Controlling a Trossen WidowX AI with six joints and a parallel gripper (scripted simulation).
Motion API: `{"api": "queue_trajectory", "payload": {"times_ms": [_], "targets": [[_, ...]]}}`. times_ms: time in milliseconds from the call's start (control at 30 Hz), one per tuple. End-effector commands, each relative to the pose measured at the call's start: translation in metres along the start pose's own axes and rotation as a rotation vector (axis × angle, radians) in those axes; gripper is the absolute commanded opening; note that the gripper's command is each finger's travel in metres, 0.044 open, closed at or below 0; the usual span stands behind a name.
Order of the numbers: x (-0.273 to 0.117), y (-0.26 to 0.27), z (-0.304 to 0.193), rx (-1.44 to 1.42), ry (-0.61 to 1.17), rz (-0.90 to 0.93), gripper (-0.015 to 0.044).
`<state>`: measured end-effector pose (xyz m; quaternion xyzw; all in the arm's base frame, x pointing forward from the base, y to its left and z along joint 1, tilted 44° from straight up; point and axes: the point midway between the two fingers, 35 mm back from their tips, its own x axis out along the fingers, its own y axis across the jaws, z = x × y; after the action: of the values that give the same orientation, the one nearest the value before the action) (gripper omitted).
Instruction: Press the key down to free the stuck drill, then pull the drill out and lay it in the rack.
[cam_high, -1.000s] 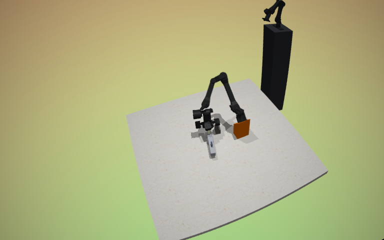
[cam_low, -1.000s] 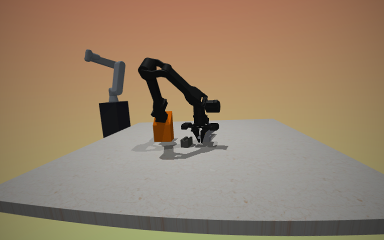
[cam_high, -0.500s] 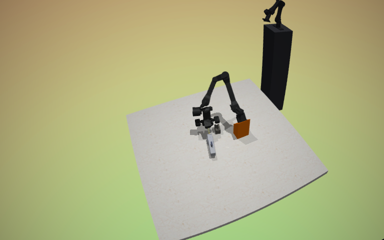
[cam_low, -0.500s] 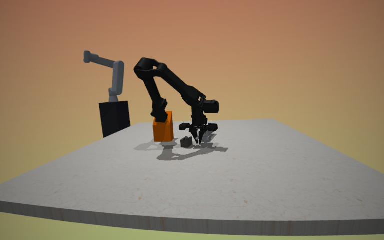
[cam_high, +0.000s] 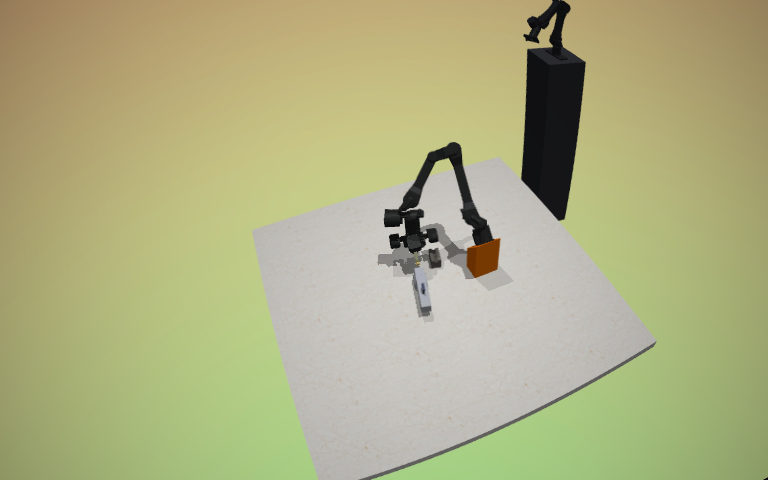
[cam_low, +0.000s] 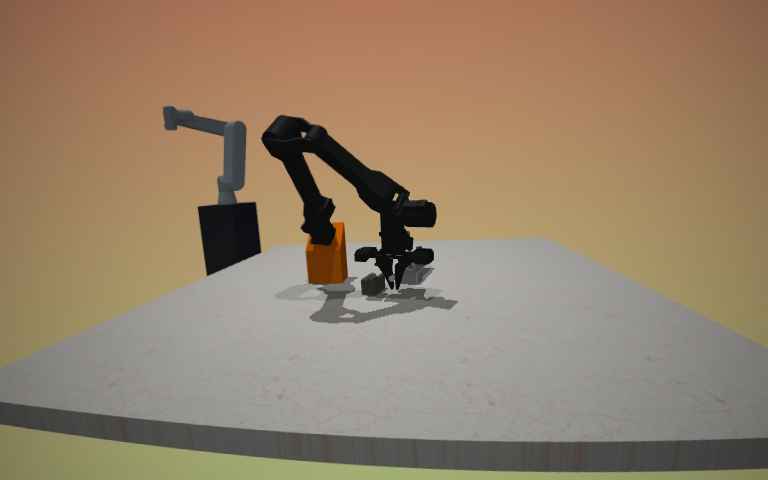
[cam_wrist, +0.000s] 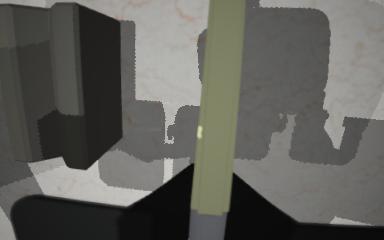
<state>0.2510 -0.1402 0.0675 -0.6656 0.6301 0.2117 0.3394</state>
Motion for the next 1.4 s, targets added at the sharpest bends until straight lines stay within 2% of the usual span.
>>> {"api": "queue_trajectory", "payload": {"times_ms": [0, 1367], "targets": [[-0.003, 0.000, 0.000, -0.001, -0.006, -0.008, 0.0000], [-0.024, 0.005, 0.004, -0.001, -0.007, -0.007, 0.0000]]}}
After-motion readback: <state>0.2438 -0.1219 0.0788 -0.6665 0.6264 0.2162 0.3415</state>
